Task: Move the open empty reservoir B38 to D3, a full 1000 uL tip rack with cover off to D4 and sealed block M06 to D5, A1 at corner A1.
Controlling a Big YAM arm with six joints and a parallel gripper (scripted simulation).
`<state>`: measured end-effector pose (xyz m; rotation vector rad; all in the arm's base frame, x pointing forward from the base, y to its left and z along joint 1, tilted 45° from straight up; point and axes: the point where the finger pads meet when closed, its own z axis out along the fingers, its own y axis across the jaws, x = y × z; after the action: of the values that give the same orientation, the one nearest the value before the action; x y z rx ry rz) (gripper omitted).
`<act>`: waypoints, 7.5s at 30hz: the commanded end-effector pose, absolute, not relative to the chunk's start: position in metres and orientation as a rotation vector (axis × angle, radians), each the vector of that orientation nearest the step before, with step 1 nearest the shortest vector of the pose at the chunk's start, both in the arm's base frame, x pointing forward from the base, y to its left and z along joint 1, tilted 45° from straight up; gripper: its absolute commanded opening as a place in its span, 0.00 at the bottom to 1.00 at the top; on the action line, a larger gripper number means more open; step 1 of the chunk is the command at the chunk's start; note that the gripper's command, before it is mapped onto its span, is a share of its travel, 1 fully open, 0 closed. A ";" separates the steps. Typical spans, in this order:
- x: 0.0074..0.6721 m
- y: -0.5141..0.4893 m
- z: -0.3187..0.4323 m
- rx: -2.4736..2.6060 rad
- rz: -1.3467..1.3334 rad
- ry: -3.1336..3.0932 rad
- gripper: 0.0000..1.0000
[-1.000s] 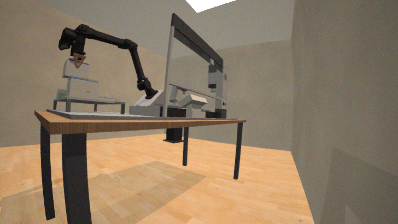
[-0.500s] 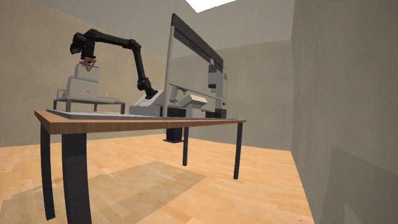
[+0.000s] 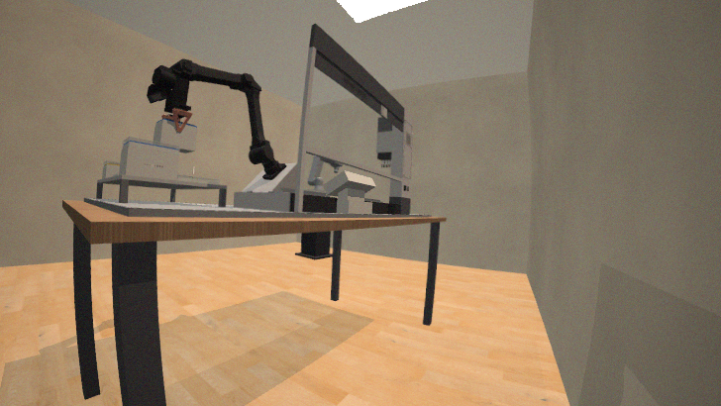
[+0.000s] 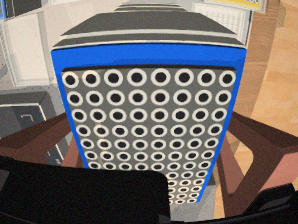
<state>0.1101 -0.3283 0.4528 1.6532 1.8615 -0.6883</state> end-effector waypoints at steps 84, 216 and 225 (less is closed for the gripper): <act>0.267 -0.190 0.377 1.626 -0.638 1.781 0.00; 0.268 -0.192 0.375 0.561 -1.057 2.574 0.00; 0.268 -0.192 0.375 0.334 -1.112 2.664 0.00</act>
<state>0.2642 -0.1948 0.3432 0.4442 2.6914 -1.0993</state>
